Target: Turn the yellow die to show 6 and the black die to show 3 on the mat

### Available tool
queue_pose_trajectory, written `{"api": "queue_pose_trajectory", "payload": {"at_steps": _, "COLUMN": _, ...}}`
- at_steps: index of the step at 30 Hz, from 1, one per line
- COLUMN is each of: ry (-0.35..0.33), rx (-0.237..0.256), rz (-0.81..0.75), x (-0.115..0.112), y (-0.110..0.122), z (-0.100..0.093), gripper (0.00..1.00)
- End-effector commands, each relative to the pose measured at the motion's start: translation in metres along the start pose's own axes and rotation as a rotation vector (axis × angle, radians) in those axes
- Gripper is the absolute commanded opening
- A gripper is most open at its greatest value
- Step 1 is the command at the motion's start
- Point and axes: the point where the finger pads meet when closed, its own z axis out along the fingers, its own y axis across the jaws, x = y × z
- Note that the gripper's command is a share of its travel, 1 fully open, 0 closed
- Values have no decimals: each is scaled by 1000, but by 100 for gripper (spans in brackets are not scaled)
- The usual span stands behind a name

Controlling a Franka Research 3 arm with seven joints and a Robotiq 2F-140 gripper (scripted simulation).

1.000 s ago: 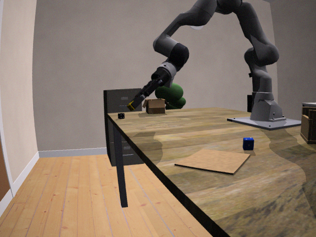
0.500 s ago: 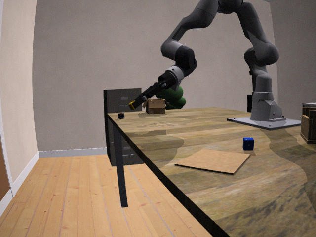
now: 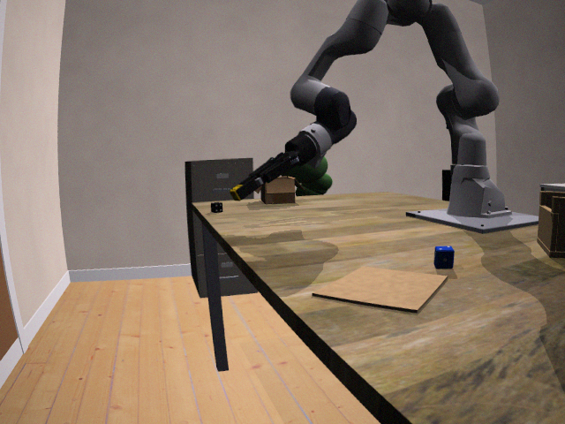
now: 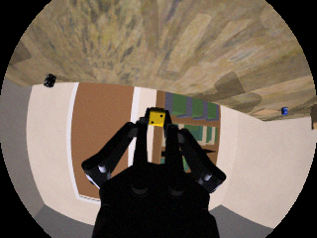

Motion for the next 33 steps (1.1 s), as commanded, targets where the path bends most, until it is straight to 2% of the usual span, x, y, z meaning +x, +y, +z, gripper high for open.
{"api": "queue_pose_trajectory", "payload": {"at_steps": 1, "ry": -14, "rx": 3, "rz": -49, "x": 4, "y": -1, "z": 5, "gripper": 24}}
{"api": "queue_pose_trajectory", "payload": {"at_steps": 13, "ry": -14, "rx": 3, "rz": -49, "x": 38, "y": -2, "z": 23, "gripper": 24}}
{"api": "queue_pose_trajectory", "payload": {"at_steps": 33, "ry": -14, "rx": 3, "rz": -49, "x": 46, "y": -3, "z": 28, "gripper": 24}}
